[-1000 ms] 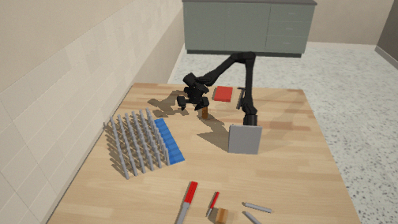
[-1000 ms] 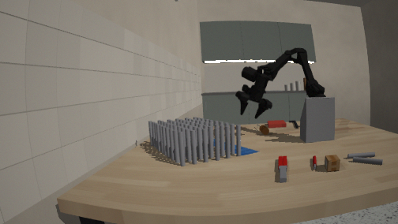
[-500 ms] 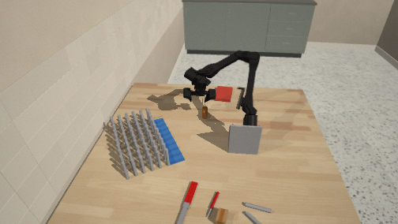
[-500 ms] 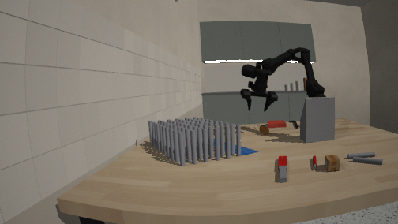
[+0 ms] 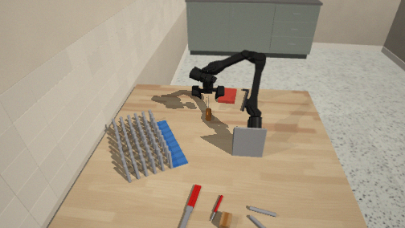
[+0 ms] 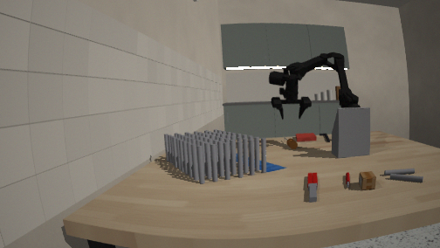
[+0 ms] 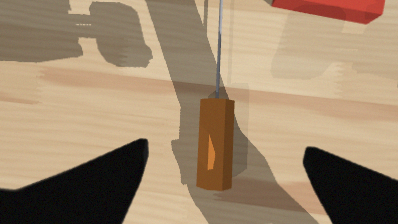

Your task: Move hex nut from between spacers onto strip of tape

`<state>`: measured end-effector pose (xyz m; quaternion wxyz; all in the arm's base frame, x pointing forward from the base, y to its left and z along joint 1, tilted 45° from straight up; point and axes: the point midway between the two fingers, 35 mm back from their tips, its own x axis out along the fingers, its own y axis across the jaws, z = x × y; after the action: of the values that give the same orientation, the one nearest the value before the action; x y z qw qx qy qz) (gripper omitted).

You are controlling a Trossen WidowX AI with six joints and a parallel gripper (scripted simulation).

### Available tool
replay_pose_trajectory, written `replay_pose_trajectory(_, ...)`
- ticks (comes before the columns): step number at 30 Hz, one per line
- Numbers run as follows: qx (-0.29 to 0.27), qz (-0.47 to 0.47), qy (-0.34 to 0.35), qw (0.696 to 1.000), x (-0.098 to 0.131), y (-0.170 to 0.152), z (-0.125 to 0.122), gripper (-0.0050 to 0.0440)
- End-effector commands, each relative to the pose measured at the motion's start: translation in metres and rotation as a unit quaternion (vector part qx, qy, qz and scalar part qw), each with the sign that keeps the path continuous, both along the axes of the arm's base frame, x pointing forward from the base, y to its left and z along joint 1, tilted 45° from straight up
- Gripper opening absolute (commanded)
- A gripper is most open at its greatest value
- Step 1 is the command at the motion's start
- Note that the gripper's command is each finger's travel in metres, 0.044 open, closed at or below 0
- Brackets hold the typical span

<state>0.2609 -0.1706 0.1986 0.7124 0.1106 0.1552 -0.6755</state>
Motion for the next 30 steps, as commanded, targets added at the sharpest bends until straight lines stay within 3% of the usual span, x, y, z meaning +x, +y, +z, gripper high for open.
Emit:
replay_pose_trajectory(1,0.001,-0.003,0.003,1.0,0.0,-0.005,-0.006,0.04)
replay_pose_trajectory(4,0.009,-0.003,0.034,0.999,-0.007,-0.022,-0.03,0.04)
replay_pose_trajectory(7,0.009,-0.002,0.032,0.999,-0.007,-0.028,-0.035,0.04)
replay_pose_trajectory(26,-0.005,-0.002,-0.007,1.0,0.0,-0.04,-0.034,0.04)
replay_pose_trajectory(30,-0.005,-0.002,-0.007,1.0,0.0,-0.04,-0.034,0.0304)
